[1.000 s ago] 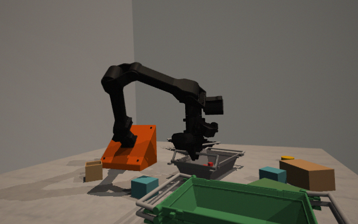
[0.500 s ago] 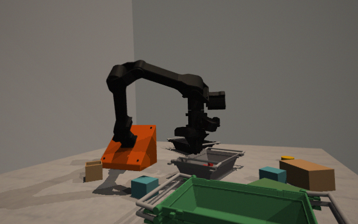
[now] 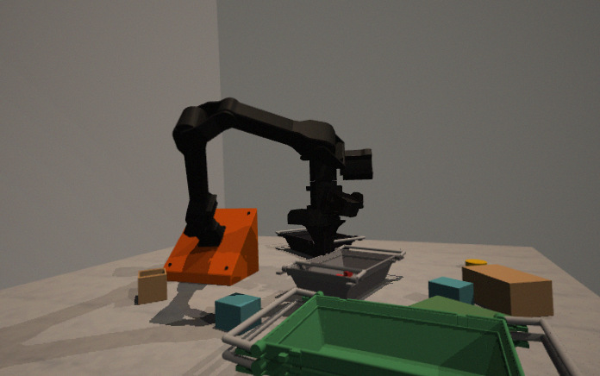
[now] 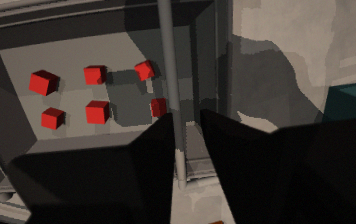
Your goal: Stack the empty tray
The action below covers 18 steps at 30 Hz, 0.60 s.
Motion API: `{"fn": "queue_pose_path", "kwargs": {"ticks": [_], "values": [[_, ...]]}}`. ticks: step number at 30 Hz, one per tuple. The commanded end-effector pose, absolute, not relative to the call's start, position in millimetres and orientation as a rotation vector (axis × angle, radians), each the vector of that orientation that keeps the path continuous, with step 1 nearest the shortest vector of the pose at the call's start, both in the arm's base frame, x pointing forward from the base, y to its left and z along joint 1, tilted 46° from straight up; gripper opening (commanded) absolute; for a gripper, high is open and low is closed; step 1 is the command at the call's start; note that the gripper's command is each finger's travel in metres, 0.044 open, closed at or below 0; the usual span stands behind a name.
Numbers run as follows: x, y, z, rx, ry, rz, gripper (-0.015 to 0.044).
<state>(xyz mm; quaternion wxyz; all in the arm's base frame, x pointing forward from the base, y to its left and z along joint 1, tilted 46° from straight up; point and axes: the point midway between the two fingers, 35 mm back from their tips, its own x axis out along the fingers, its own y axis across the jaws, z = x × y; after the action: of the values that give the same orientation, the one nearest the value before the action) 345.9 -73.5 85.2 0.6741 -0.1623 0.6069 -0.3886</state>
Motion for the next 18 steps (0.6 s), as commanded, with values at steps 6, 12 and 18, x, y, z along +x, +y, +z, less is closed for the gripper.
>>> {"fn": "queue_pose_path", "kwargs": {"ticks": [6,12,18], "values": [[346.2,-73.4,84.6,-0.367,1.366,-0.872,0.0082],[346.2,-73.4,84.6,-0.367,1.366,-0.872,0.0082],[350.5,-52.0,103.9,-0.364,1.368,-0.869,0.0082]]}}
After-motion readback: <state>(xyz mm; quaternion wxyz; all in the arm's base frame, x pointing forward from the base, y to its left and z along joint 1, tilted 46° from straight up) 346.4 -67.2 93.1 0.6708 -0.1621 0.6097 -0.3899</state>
